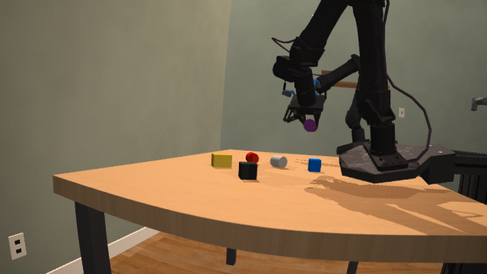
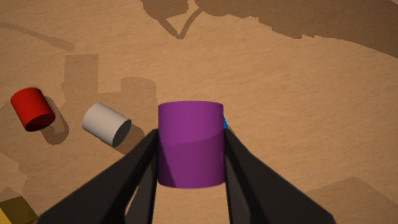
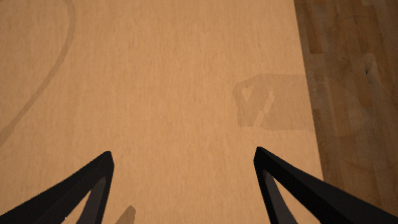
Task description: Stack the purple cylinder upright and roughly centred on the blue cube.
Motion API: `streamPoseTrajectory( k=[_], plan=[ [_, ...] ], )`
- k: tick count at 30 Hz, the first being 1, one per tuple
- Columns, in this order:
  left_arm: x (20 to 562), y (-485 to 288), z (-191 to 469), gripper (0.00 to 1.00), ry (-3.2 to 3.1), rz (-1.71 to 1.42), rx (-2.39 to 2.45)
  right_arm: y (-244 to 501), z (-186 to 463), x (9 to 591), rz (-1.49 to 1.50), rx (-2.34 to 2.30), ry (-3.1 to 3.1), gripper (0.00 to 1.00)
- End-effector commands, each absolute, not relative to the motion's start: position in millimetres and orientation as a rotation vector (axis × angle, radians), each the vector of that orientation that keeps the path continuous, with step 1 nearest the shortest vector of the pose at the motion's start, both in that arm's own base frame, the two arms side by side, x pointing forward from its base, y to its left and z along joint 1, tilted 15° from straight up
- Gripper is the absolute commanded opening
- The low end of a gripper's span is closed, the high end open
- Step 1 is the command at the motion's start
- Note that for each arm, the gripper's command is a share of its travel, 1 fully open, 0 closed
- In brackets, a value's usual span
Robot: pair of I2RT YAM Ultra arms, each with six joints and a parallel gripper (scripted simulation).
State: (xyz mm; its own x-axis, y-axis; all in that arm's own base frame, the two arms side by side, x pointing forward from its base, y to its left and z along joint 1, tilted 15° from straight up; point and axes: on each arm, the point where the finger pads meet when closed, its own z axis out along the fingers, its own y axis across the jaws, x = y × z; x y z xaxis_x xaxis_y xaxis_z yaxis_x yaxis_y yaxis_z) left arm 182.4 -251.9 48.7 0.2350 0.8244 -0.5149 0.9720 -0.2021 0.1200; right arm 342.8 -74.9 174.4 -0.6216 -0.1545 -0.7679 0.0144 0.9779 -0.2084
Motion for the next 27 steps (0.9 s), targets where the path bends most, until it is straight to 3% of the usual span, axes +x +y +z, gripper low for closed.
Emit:
streamPoseTrajectory(
  k=[1, 12, 27],
  plan=[
    [173.4, -259.9, 51.6, 0.34, 1.701, -0.433, 2.034, -75.5, 201.9, 346.0, -0.247, -0.106, 2.164, 1.0],
    [160.5, -254.7, 46.1, 0.34, 1.705, -0.373, 2.125, -75.0, 195.6, 346.5, -0.247, -0.102, 2.176, 1.0],
    [167.6, -243.2, 54.5, 0.34, 1.581, 0.387, 2.594, -75.0, 195.6, 346.5, -0.247, -0.102, 2.176, 1.0]
  ],
)
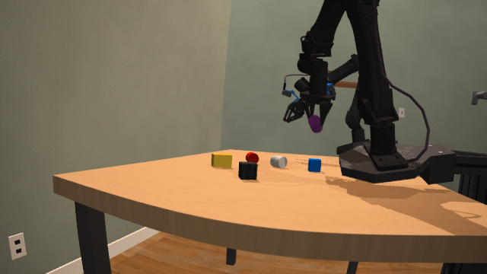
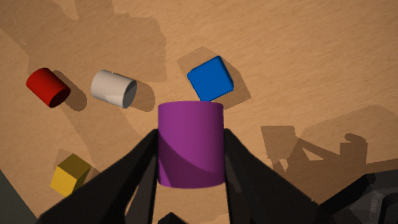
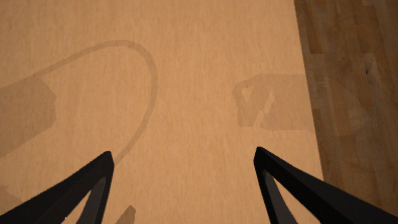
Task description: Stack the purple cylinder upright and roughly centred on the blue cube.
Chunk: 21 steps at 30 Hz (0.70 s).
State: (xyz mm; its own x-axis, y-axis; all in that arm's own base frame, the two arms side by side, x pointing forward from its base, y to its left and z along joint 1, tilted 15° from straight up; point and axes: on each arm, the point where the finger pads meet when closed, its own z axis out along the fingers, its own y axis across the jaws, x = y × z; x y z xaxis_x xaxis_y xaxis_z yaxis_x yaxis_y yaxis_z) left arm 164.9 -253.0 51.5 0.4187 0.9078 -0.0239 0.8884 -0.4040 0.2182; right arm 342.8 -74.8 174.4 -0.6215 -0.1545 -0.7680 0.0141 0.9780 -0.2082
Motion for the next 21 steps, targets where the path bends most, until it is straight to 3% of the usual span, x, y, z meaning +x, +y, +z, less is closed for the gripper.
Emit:
streamPoseTrajectory(
  k=[1, 11, 21],
  plan=[
    [167.7, -244.0, 55.5, 0.34, 1.561, 0.438, 2.619, -75.0, 195.6, 346.5, -0.247, -0.102, 2.176, 1.0],
    [167.4, -249.6, 61.6, 0.34, 1.374, 0.855, 2.8, -75.0, 195.6, 346.5, -0.247, -0.102, 2.176, 1.0],
    [166.2, -257.8, 67.4, 0.34, 1.026, 1.496, 2.938, -75.0, 195.6, 346.5, -0.247, -0.102, 2.176, 1.0]
  ],
)
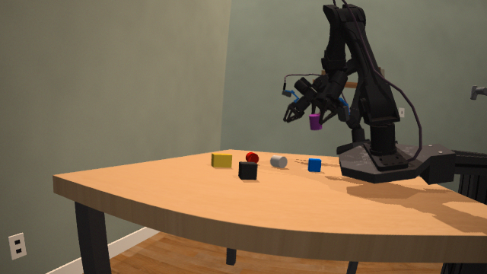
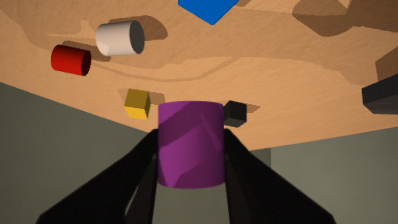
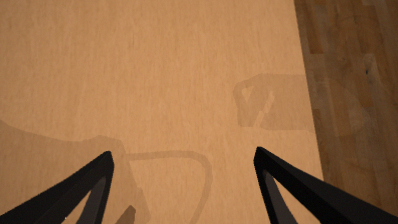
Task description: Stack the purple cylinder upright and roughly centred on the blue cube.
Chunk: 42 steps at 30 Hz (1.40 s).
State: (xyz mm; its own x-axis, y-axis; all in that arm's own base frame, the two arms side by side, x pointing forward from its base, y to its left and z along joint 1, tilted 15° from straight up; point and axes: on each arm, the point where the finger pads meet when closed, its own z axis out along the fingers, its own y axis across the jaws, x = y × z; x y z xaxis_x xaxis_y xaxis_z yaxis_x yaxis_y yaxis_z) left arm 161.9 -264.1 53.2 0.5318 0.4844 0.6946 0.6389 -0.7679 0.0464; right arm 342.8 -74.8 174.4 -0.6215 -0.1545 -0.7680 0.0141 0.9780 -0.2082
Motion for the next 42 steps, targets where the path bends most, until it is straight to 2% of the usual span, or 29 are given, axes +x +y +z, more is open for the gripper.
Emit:
streamPoseTrajectory(
  k=[1, 24, 42],
  plan=[
    [165.7, -259.2, 66.7, 0.34, -0.81, -1.249, -2.392, -75.0, 195.6, 346.5, -0.247, -0.102, 2.176, 1.0],
    [160.9, -269.9, 59.2, 0.34, -0.696, -1.324, -2.356, -75.0, 195.6, 346.5, -0.247, -0.102, 2.176, 1.0],
    [166.4, -258.5, 19.0, 0.34, -0.686, -1.314, -2.336, -75.0, 195.6, 346.5, -0.247, -0.102, 2.176, 1.0]
  ],
)
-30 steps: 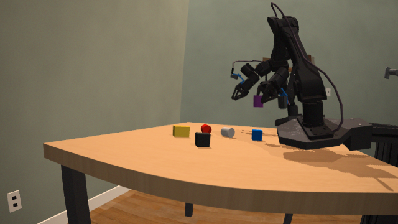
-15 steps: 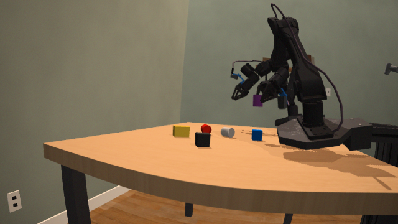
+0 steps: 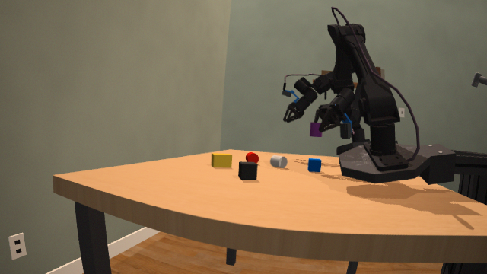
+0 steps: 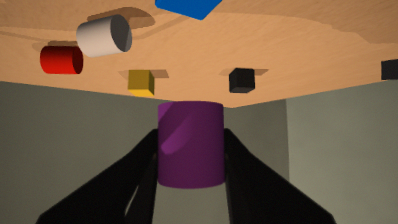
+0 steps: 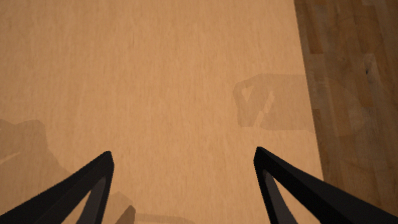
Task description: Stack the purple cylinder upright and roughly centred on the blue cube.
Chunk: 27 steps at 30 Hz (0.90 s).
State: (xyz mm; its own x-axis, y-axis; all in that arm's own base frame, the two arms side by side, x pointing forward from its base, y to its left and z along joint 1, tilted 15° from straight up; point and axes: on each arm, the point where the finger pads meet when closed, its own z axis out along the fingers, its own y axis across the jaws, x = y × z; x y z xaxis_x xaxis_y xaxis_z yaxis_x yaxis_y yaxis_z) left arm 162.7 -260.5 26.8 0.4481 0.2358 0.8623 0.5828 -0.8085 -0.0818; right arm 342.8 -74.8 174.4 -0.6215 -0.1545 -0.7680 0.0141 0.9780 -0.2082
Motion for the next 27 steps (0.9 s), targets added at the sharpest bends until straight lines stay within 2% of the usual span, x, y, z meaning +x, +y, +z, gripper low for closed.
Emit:
streamPoseTrajectory(
  k=[1, 27],
  plan=[
    [166.6, -258.0, 16.5, 0.34, -0.686, -1.314, -2.336, -75.0, 195.6, 346.5, -0.247, -0.102, 2.176, 1.0],
    [170.8, -249.9, -28.4, 0.34, -0.686, -1.315, -2.336, -75.0, 195.6, 346.5, -0.247, -0.102, 2.176, 1.0]
  ],
)
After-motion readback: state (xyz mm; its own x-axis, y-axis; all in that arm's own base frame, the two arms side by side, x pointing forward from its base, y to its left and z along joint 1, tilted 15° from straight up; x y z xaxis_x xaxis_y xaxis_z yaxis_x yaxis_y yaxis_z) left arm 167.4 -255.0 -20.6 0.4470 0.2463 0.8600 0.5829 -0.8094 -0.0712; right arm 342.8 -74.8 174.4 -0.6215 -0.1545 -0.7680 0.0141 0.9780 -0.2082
